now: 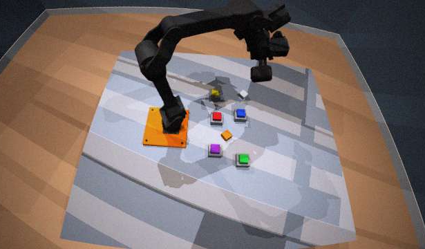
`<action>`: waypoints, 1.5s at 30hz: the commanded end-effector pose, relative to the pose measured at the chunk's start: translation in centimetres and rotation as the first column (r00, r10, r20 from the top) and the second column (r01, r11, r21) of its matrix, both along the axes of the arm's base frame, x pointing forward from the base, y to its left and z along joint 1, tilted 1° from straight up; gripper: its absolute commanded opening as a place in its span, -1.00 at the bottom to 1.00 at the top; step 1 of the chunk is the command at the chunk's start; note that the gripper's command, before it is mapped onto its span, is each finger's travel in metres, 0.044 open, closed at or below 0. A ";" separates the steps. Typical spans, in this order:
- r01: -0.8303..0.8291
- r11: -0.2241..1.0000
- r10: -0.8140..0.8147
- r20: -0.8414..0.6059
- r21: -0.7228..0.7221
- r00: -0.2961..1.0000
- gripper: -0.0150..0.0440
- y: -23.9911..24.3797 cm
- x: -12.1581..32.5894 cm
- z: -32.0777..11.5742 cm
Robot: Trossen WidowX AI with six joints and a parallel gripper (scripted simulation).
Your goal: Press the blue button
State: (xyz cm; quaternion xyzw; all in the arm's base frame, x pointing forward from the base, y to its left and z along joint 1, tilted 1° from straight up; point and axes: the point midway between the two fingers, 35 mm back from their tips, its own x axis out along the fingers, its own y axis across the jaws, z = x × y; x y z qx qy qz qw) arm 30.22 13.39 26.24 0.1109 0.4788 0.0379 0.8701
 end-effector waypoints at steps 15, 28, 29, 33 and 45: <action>-0.149 0.973 0.042 -0.499 -0.176 0.866 0.33 -6.1 -2.2 -15.5; -0.149 0.973 0.042 -0.499 -0.177 0.866 -0.42 -6.1 -2.3 -16.3; -0.149 0.973 0.042 -0.499 -0.177 0.866 -0.42 -6.1 -2.3 -16.3; -0.149 0.973 0.042 -0.499 -0.177 0.866 -0.42 -6.1 -2.3 -16.4; -0.149 0.973 0.042 -0.499 -0.177 0.866 -0.42 -6.1 -2.1 -18.3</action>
